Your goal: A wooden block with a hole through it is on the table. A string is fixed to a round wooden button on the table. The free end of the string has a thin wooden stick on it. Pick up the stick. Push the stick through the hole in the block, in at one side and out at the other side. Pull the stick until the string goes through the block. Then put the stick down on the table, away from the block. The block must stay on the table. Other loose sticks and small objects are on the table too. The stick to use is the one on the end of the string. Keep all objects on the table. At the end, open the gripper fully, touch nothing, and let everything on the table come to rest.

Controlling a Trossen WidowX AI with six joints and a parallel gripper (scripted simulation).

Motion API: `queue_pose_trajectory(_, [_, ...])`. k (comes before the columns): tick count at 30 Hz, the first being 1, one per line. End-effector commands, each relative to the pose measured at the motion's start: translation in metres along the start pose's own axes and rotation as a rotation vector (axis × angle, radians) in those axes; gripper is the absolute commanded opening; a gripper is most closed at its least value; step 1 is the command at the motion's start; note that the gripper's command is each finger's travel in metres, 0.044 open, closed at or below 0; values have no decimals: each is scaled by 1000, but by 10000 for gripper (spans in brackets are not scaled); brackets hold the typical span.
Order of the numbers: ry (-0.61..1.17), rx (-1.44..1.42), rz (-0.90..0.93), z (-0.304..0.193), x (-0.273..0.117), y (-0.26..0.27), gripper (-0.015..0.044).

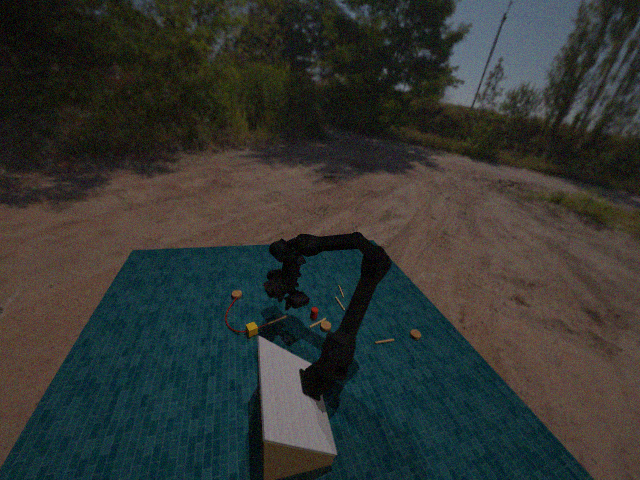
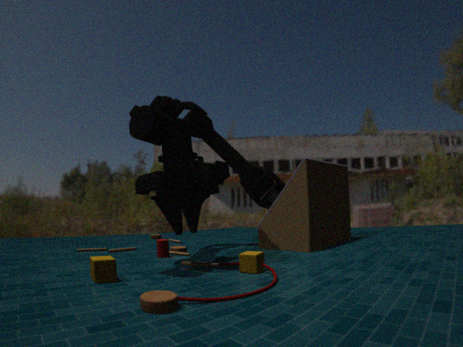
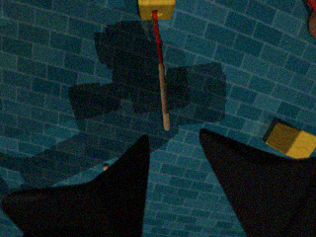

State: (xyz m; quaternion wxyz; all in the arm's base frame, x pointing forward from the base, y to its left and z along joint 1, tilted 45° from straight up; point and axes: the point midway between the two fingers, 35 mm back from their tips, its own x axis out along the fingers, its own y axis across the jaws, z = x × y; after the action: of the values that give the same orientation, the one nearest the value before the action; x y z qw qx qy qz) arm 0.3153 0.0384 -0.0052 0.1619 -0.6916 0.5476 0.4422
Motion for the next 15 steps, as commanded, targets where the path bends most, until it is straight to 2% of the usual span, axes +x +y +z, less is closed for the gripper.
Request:
queue_pose_trajectory(1, [-1, 8, -8, 1, -20, 0, 210])
queue_pose_trajectory(2, [-1, 8, -8, 1, -20, 0, 210])
queue_pose_trajectory(8, [3, 2, -28, 2, -17, -4, 367])
queue_pose_trajectory(11, [2, 3, -26, 4, -36, -4, 440])
queue_pose_trajectory(15, [2, 3, -25, 5, -45, -3, 440])
